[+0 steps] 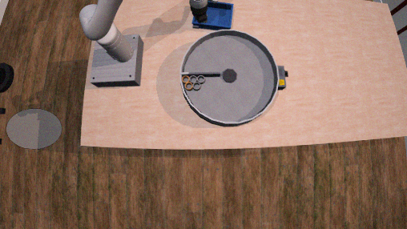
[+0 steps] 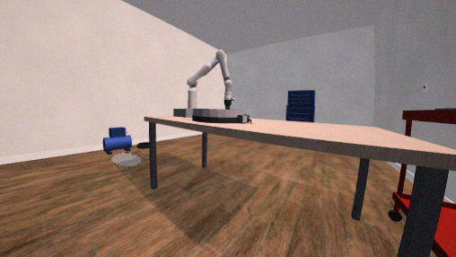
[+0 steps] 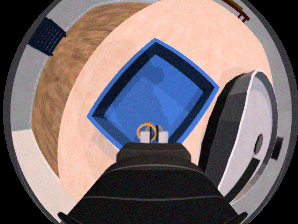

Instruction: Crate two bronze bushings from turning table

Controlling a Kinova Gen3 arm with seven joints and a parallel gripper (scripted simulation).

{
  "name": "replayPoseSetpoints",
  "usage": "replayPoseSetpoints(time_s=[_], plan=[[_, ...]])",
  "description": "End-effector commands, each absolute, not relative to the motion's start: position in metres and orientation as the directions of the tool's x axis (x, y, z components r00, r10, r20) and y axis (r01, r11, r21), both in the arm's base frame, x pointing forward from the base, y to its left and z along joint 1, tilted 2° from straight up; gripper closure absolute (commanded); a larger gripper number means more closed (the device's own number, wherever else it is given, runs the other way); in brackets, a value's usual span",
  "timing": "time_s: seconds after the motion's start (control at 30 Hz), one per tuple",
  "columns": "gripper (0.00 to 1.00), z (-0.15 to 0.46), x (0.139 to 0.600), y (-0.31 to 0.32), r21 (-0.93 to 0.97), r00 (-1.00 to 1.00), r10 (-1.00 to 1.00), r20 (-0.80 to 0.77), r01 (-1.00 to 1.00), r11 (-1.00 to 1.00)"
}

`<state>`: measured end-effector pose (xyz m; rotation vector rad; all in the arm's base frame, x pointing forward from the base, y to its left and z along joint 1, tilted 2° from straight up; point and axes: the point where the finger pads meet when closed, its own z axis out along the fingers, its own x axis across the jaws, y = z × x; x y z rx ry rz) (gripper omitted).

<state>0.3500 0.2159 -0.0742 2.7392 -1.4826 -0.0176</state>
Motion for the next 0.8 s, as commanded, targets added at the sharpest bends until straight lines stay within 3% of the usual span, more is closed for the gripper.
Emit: replayPoseSetpoints(time_s=[0.0,0.3,0.33,0.77], plan=[[1.00,-0.0747,0.3499,0.2160,0.030,0.547,-0.837,0.003,-0.837,-0.547],[1.00,-0.0747,0.3499,0.2160,0.030,0.547,-0.837,0.003,-0.837,-0.547],[0.58,-0.0746,0.3499,0.2160,0.030,0.547,-0.837,0.003,-0.837,-0.547],[0.58,-0.0746,0.3499,0.2160,0.030,0.547,-0.837,0.003,-0.837,-0.547]])
